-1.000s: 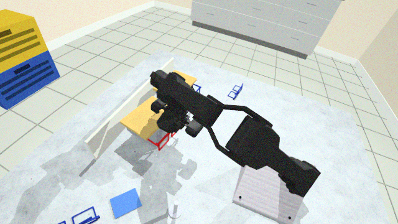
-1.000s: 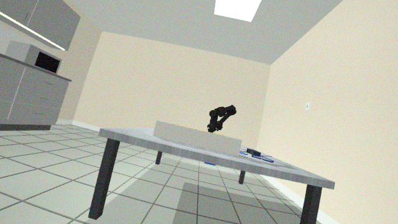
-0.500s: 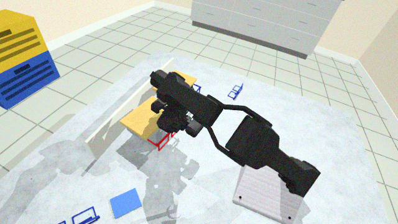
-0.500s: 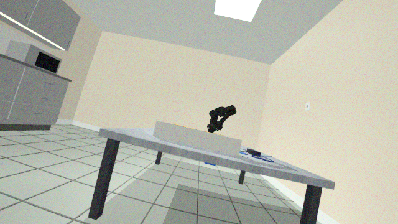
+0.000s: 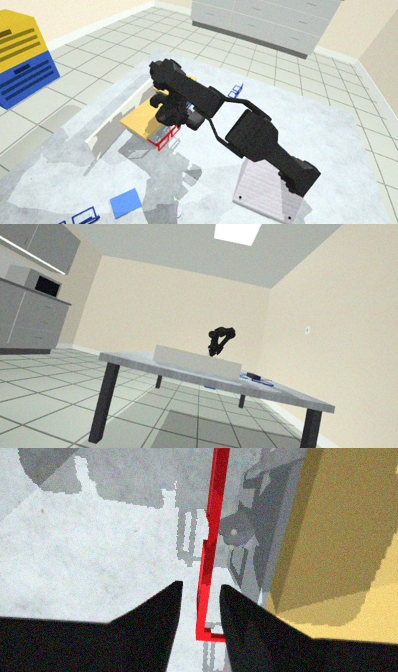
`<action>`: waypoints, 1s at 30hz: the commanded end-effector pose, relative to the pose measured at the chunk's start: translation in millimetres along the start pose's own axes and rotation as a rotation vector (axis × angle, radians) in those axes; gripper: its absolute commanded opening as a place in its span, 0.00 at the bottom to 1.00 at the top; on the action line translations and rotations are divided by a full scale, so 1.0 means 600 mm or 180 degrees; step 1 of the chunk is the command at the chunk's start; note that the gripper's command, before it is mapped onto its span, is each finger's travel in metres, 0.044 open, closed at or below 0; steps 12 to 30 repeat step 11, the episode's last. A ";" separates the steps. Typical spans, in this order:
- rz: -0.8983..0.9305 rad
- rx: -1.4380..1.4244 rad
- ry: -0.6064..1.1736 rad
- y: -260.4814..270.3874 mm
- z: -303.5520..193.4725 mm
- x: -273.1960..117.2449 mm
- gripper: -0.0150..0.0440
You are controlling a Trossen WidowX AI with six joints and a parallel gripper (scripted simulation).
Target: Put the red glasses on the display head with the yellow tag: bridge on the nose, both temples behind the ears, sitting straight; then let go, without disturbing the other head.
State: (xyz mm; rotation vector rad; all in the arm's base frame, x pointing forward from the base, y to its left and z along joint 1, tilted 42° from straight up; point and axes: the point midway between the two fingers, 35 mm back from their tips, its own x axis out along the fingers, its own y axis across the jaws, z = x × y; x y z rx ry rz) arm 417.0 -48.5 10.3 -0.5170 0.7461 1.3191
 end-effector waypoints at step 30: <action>0.0026 0.0011 0.0017 0.078 -0.003 -0.026 0.44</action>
